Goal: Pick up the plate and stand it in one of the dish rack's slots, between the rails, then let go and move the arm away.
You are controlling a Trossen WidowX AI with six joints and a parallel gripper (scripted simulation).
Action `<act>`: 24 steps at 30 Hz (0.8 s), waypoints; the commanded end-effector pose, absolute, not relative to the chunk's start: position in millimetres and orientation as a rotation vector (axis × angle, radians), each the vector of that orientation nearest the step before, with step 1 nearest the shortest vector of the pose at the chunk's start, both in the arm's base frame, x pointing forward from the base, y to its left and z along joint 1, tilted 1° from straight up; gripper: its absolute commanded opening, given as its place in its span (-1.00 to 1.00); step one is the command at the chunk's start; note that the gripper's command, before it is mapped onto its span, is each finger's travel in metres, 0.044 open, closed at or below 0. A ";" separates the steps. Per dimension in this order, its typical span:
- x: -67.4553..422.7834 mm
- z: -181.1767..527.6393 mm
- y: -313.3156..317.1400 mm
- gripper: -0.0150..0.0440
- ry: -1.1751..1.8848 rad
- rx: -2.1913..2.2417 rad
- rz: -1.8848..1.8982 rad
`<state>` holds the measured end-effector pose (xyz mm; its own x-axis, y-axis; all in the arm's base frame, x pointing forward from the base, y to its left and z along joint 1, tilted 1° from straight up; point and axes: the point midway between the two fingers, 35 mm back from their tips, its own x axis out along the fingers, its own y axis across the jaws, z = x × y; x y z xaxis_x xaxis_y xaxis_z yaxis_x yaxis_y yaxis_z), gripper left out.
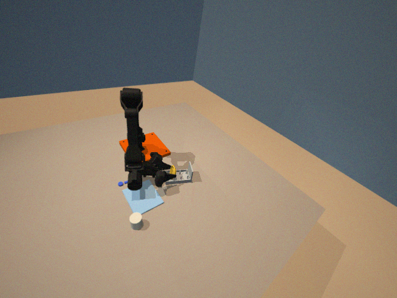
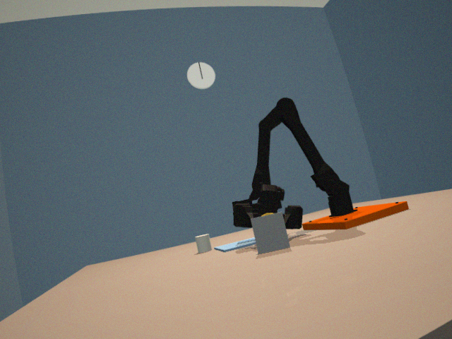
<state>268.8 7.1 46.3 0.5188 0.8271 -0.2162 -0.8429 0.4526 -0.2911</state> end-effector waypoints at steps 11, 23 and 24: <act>273.0 64.9 11.8 0.86 0.060 -0.360 1.052; 268.0 164.8 12.8 0.86 0.033 -0.374 1.027; 268.0 164.8 12.8 0.86 0.033 -0.374 1.027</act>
<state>271.1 11.2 157.4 0.5232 0.8284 -0.2000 -0.8364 0.4543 -0.3065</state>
